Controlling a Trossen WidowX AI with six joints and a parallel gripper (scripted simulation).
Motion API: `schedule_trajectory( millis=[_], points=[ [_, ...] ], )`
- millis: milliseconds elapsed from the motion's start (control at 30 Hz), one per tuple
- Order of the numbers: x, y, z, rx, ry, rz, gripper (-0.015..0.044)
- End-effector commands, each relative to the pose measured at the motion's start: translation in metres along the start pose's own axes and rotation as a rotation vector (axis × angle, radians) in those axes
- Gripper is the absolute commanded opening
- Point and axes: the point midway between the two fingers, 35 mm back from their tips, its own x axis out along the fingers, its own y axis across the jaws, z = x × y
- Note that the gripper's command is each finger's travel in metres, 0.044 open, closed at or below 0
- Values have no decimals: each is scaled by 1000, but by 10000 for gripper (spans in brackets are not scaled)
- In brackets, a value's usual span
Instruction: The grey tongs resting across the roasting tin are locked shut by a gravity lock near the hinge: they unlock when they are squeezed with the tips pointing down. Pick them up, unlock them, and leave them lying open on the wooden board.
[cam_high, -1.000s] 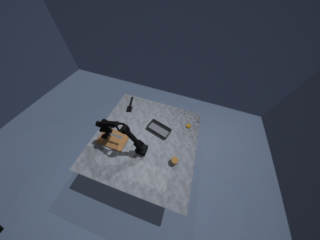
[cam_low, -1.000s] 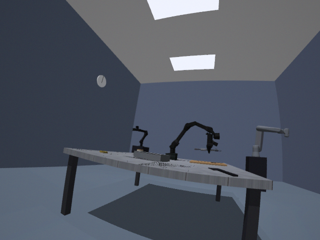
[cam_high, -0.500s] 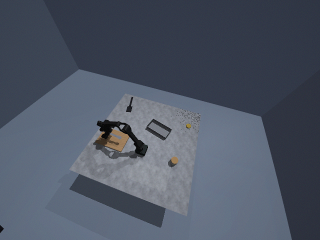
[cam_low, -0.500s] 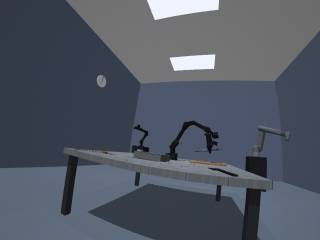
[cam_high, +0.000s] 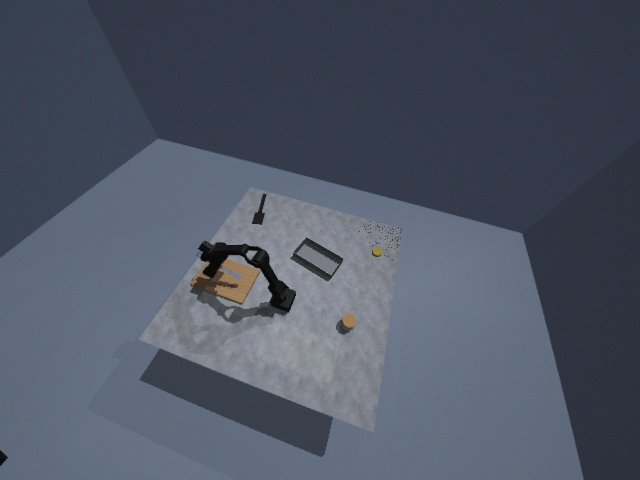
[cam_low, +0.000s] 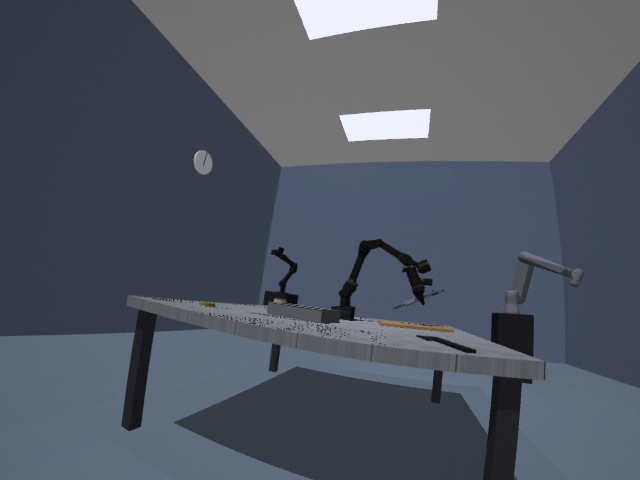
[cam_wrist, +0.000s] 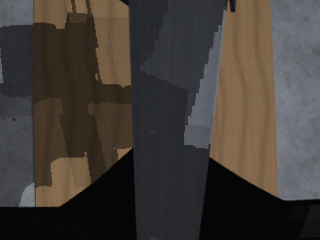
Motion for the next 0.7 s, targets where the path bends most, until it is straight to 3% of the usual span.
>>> schedule_trajectory(
  millis=[0, 667],
  points=[
    [-7, 0, 4, -3, -69, 4, -150],
    [-37, 0, 6, -6, -420, 7, -150]
  ],
)
